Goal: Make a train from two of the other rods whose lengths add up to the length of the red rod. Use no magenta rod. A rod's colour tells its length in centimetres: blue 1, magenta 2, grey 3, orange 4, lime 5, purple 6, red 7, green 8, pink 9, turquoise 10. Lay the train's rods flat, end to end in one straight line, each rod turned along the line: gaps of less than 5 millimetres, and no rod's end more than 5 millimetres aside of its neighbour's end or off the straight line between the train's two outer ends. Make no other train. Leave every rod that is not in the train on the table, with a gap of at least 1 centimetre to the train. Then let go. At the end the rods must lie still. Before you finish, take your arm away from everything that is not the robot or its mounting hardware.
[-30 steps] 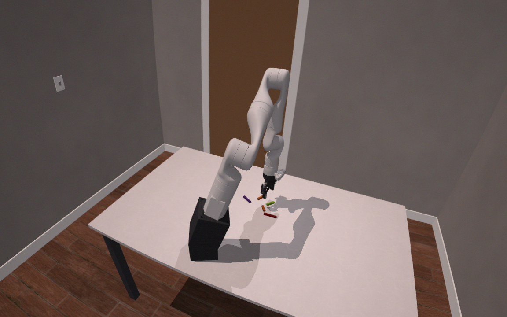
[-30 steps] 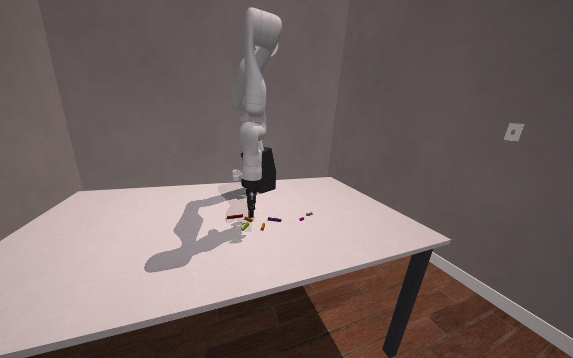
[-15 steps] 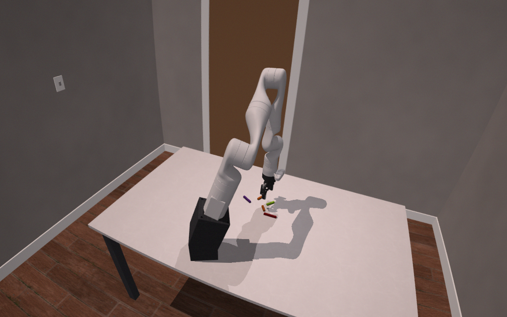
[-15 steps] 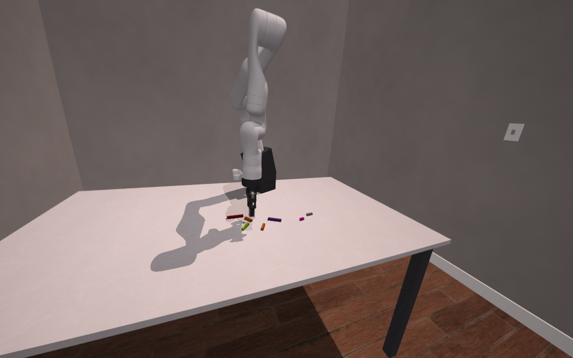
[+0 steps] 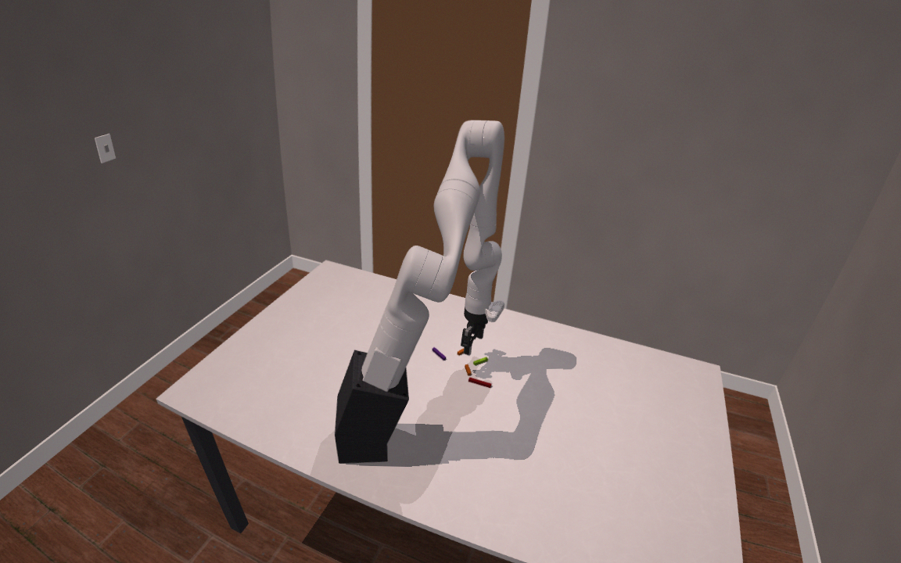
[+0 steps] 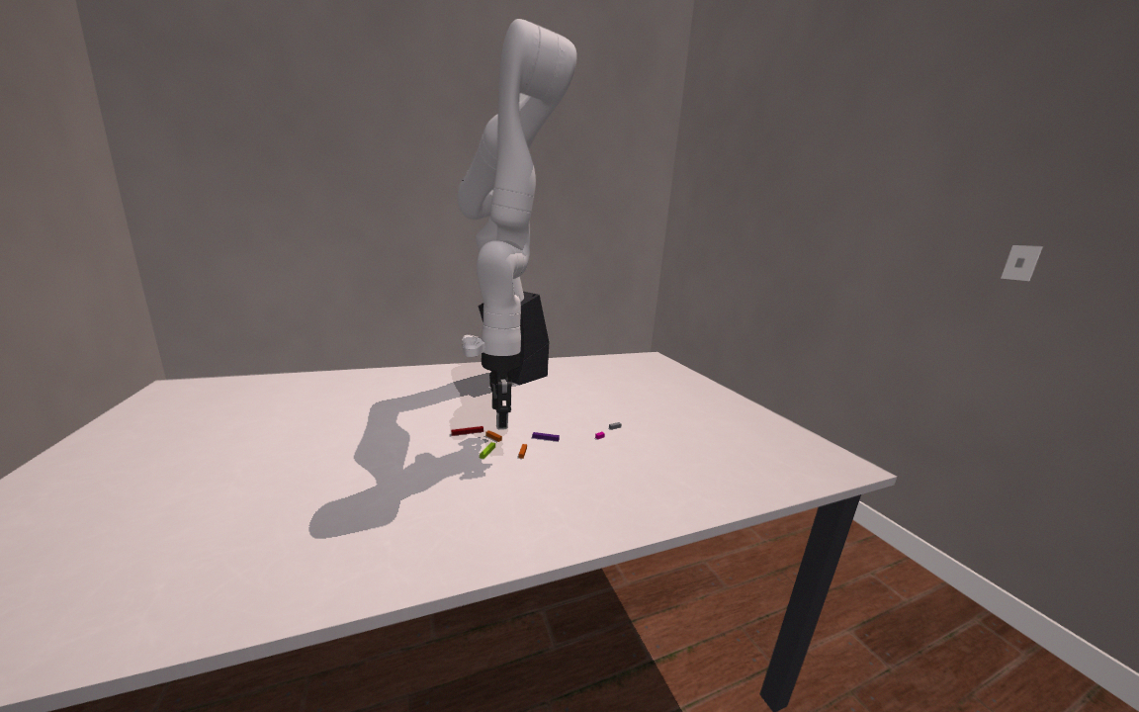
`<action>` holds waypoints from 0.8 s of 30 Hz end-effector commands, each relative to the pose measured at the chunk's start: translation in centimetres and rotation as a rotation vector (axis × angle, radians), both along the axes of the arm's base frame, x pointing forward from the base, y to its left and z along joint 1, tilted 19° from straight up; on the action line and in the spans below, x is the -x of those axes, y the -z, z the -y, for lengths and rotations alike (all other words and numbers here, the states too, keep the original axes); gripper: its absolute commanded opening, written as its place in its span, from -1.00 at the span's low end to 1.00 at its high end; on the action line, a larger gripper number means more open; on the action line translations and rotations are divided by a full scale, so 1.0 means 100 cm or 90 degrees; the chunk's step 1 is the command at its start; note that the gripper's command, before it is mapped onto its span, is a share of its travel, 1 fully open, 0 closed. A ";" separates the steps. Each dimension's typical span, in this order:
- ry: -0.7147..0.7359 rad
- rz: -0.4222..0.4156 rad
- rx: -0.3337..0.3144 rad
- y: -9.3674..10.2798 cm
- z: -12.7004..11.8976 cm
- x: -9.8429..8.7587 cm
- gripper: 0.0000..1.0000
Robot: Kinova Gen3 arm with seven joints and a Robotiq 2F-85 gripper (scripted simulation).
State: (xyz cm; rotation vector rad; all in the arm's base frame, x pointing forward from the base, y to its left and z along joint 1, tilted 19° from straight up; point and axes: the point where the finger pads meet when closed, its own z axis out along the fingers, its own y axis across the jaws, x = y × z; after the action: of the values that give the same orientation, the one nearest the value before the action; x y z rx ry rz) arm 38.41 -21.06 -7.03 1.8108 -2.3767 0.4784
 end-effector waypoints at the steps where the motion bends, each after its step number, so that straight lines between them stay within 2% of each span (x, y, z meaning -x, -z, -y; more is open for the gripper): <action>1: -0.008 -0.003 0.001 0.000 -0.002 0.003 1.00; 24: -0.031 -0.008 0.001 0.001 -0.008 0.012 1.00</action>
State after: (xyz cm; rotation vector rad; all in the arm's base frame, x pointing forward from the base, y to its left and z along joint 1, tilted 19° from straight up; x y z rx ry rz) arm 37.23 -20.46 -7.09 1.8649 -2.3324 0.4718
